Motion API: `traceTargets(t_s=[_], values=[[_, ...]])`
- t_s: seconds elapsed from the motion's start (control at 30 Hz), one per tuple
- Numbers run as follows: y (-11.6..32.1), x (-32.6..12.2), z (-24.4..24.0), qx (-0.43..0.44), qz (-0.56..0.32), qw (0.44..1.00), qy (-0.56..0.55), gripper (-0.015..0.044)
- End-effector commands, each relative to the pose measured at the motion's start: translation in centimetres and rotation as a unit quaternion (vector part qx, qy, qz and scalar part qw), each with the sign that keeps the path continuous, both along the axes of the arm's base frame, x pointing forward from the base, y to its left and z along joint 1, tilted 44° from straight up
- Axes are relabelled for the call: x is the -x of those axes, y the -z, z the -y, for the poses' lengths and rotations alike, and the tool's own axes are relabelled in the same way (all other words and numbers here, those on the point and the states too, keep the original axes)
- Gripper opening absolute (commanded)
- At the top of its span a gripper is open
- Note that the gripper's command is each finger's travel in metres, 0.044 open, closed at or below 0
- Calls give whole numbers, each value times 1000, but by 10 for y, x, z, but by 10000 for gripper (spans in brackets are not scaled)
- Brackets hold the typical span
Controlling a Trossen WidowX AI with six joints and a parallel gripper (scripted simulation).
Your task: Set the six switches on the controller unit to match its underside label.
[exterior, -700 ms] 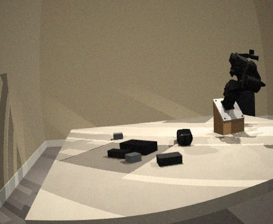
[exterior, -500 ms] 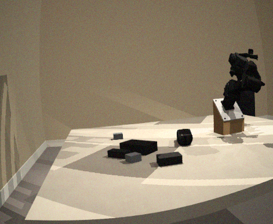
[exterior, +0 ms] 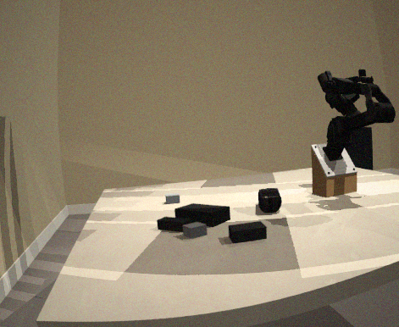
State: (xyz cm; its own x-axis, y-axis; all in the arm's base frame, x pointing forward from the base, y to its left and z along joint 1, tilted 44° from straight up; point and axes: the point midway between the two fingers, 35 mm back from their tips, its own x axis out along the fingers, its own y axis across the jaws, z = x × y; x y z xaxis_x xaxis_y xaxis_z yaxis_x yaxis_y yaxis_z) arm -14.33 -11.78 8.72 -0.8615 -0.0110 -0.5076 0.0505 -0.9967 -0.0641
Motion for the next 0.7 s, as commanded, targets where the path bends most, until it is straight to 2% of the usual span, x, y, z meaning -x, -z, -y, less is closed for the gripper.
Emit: traceTargets(t_s=[0.0, 0.37, 0.67], values=[[17, -24, 25, 29, 61, 996, -52, 0], [66, -126, 68, 48, 269, 942, -193, 0], [89, -230, 59, -12, 428, 852, -301, 0]])
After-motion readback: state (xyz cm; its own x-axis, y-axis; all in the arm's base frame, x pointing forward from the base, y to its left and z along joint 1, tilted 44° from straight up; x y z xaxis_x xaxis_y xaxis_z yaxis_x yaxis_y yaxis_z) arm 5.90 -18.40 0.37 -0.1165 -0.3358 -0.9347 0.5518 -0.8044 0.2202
